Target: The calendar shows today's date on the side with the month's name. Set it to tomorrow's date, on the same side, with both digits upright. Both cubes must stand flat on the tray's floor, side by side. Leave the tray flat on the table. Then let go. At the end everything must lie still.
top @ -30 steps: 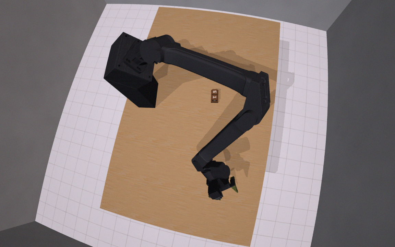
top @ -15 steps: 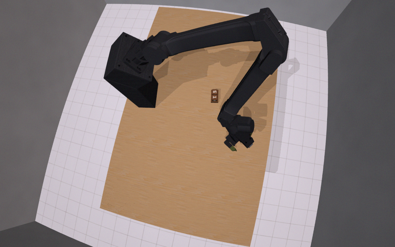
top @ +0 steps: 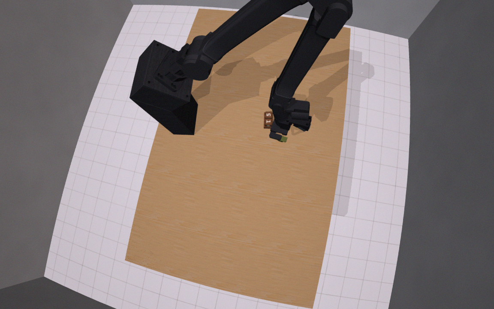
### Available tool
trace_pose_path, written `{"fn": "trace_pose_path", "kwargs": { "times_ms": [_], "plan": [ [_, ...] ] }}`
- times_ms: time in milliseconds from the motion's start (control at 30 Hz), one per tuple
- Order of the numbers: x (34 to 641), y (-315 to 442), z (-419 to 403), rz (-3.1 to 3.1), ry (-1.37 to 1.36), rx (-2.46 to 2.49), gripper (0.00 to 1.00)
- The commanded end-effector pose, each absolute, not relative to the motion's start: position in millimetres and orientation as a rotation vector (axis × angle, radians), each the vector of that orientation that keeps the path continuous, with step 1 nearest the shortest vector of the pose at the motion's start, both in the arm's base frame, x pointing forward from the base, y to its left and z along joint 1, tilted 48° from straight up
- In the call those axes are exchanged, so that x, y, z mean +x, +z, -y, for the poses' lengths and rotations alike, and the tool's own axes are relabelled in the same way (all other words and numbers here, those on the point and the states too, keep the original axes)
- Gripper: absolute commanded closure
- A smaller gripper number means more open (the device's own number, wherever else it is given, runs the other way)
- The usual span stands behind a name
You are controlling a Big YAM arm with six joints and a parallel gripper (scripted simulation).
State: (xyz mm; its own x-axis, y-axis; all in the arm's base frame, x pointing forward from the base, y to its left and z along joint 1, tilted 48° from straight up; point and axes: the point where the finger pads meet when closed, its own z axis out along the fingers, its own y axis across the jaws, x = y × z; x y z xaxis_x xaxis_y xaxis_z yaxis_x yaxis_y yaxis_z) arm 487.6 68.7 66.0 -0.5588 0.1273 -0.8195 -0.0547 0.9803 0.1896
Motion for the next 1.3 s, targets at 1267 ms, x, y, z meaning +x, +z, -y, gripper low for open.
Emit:
{"fn": "trace_pose_path", "kwargs": {
  "times_ms": [1267],
  "plan": [
    [407,37,-116,-2.188,0.007,-0.677,0.0]
  ]
}}
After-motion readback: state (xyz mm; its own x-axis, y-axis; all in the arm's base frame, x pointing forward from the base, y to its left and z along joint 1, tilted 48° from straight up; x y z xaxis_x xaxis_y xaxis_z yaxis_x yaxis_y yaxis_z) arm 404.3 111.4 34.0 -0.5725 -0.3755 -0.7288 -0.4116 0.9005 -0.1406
